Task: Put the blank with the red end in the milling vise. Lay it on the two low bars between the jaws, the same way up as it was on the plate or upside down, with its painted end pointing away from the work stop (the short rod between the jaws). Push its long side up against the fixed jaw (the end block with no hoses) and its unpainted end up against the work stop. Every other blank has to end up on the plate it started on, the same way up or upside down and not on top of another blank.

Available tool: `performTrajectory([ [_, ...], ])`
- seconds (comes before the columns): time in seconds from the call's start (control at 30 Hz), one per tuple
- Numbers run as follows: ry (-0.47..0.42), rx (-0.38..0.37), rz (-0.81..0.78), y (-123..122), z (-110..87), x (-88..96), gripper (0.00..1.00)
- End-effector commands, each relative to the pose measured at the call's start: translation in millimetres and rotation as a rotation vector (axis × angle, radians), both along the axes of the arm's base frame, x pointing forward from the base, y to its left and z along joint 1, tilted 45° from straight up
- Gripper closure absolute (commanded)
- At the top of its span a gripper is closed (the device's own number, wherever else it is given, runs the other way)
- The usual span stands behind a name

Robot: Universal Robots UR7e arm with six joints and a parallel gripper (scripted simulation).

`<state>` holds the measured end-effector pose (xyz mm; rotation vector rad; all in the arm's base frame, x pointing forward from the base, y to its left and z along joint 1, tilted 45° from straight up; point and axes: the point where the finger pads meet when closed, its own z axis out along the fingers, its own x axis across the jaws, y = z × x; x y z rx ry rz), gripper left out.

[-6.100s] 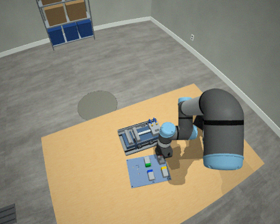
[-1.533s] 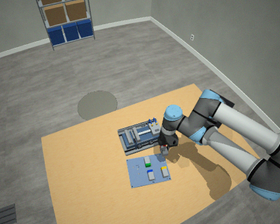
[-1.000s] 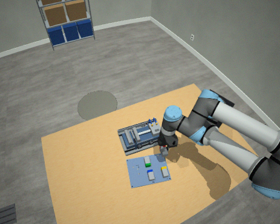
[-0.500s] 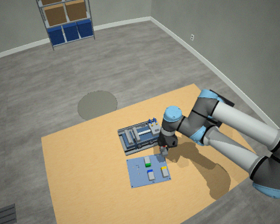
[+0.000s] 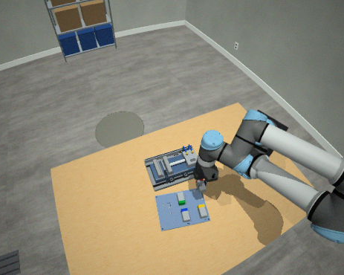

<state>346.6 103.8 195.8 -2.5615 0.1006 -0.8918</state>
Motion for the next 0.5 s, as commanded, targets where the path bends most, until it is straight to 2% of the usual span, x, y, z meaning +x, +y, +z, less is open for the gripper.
performTrajectory([
  [0.0,0.002,0.002,0.002,1.0,-1.4,-0.3,1.0],
  [0.07,0.002,0.002,0.002,1.0,-1.4,-0.3,1.0],
  [0.23,-0.056,-0.094,0.114,0.8,-1.1,1.1,1.0],
  [0.47,-0.056,-0.094,0.114,0.8,-1.1,1.1,1.0],
])
